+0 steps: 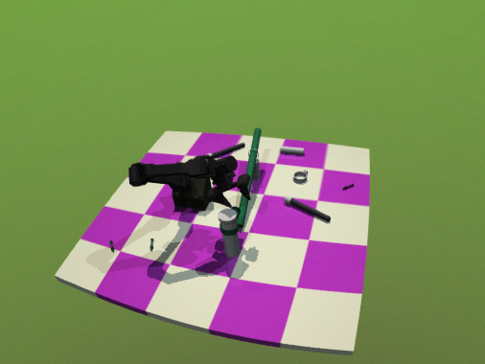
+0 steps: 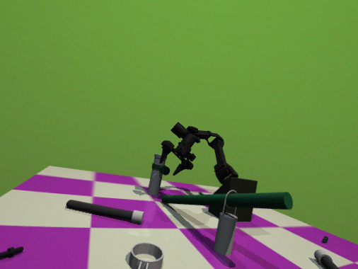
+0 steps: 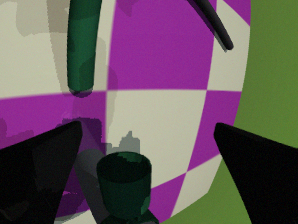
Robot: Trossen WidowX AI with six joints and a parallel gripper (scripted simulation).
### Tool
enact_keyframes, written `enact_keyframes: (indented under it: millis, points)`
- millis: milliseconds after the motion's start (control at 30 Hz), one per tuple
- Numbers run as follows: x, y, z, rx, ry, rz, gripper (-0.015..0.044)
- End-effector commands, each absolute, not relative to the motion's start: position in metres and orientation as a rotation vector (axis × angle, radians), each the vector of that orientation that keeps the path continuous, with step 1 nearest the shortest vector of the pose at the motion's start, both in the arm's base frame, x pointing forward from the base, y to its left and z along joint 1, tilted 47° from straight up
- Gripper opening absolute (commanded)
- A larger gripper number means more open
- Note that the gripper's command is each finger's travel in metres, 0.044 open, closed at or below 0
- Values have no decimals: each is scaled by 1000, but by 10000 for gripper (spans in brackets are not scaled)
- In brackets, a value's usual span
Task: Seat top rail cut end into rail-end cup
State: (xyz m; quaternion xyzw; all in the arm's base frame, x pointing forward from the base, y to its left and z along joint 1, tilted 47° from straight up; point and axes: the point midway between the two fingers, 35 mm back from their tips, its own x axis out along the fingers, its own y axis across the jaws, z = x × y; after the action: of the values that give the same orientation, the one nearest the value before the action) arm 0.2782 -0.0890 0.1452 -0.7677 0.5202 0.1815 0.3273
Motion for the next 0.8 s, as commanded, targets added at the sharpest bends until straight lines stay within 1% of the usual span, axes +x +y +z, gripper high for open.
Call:
enact_keyframes:
  millis: [0, 400, 633, 767]
  points:
    - [280, -81, 142, -1935, 1360, 426, 440]
    - [287, -10, 124, -1280, 1313, -61, 440]
    - [284, 29, 120, -933, 1209, -362, 440]
    - [282, 46, 120, -809, 1141, -475, 440]
